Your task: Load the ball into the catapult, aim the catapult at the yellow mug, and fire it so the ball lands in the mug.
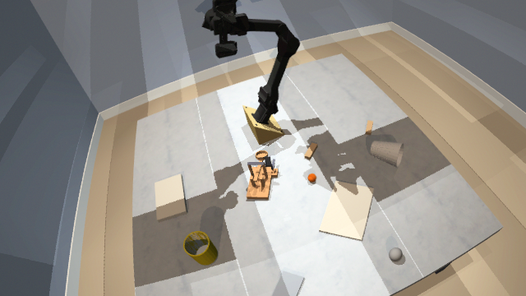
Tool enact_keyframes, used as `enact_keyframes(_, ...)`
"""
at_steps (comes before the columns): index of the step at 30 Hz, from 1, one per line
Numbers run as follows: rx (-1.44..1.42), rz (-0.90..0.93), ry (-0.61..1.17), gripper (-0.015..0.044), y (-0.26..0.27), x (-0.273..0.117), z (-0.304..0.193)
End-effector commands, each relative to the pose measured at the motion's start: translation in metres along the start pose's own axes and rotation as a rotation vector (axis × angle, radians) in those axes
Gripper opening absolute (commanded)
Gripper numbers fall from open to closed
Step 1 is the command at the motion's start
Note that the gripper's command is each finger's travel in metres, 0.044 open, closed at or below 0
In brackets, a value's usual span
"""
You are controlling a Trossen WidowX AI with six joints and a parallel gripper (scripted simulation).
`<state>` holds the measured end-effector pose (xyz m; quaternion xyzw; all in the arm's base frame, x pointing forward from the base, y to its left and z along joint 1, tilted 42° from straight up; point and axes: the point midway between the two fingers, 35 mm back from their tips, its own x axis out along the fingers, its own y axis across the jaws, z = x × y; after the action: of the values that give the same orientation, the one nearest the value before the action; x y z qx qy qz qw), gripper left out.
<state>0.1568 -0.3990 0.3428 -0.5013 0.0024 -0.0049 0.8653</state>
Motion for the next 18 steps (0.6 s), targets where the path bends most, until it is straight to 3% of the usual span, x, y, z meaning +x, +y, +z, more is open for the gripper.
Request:
enact_keyframes(1, 0.006, 0.0, 0.001, 0.0426, 0.0, 0.001, -0.001)
enact_keyframes(18, 0.533, 0.029, 0.088, 0.044, 0.047, 0.061, -0.049)
